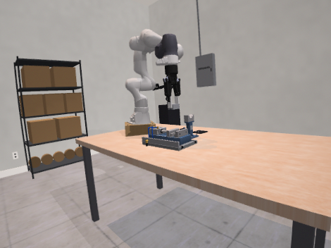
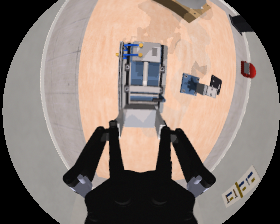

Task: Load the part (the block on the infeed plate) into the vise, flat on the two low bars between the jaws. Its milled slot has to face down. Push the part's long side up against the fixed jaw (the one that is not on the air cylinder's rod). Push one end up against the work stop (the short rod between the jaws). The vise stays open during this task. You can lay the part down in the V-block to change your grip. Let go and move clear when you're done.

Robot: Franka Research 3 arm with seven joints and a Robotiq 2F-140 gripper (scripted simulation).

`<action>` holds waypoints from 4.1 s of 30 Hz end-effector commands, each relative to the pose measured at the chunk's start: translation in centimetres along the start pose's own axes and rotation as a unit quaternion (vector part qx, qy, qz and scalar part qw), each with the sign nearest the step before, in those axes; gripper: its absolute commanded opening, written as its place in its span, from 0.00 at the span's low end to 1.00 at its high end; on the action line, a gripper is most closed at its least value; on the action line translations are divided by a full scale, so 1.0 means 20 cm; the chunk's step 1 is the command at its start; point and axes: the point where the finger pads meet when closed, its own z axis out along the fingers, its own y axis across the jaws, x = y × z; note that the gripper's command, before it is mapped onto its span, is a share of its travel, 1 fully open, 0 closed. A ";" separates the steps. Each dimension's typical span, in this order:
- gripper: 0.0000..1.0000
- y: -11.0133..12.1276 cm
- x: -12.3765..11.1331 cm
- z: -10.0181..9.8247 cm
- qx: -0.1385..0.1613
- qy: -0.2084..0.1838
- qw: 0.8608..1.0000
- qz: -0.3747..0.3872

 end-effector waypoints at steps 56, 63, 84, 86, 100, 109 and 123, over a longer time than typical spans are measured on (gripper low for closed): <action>0.00 -0.02 -0.01 0.17 0.002 -0.001 1.000 0.006; 0.00 -0.02 -0.01 0.21 0.002 -0.001 1.000 0.006; 0.00 -0.03 -0.01 0.39 0.002 -0.001 1.000 0.006; 0.00 -0.03 -0.01 0.40 0.002 -0.001 1.000 0.006; 0.00 -0.03 -0.02 0.46 0.002 -0.001 1.000 0.006; 0.00 -0.03 -0.02 0.47 0.002 -0.001 1.000 0.006; 0.00 -0.03 -0.02 0.47 0.002 -0.001 1.000 0.006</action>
